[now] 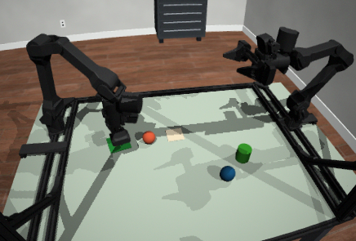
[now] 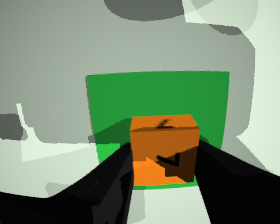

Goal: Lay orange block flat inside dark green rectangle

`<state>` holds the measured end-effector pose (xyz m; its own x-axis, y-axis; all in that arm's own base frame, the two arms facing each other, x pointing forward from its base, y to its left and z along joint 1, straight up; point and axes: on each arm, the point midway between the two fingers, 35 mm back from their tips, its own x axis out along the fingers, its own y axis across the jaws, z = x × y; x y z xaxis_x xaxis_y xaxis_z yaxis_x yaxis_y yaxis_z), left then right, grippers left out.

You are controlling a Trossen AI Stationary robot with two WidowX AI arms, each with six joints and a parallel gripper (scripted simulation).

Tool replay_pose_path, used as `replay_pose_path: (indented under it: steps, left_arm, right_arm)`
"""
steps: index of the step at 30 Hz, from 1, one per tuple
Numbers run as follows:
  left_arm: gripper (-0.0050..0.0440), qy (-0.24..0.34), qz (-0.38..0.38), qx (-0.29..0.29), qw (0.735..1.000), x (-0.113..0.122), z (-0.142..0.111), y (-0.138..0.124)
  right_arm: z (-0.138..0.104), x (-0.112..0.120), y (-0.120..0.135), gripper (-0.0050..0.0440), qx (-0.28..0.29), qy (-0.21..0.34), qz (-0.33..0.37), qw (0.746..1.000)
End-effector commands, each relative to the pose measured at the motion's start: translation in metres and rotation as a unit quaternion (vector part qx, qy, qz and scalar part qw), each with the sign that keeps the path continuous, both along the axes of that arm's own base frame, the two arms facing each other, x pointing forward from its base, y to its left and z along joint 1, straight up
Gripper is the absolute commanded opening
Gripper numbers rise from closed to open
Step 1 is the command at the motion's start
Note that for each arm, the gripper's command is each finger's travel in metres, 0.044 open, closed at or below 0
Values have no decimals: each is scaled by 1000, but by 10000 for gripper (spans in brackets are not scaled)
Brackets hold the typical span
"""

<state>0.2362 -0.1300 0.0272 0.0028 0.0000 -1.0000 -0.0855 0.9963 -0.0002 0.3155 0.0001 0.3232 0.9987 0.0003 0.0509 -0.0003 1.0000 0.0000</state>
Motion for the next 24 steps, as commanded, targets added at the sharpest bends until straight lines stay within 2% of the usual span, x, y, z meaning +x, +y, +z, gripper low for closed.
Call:
replay_pose_path:
  steps: [1, 8, 10, 12, 20, 24]
  left_arm:
    - [216, 0, 0, -1, 1000, 0, 0, 0]
    - [384, 0, 0, -1, 1000, 0, 0, 0]
    - [384, 0, 0, -1, 1000, 0, 0, 0]
    - [432, 0, 0, -1, 1000, 0, 0, 0]
    - [440, 0, 0, -1, 1000, 0, 3, 0]
    - [440, 1, 1, 0, 1000, -1, 34, 0]
  right_arm:
    - [0, 0, 0, 440, 0, 0, 0, 1000]
    - [0, 0, 0, 440, 0, 0, 0, 1000]
    - [0, 0, 0, 440, 0, 0, 0, 1000]
    - [0, 0, 0, 440, 0, 0, 0, 1000]
    - [0, 0, 0, 440, 0, 0, 0, 1000]
    - [0, 0, 0, 440, 0, 0, 0, 1000]
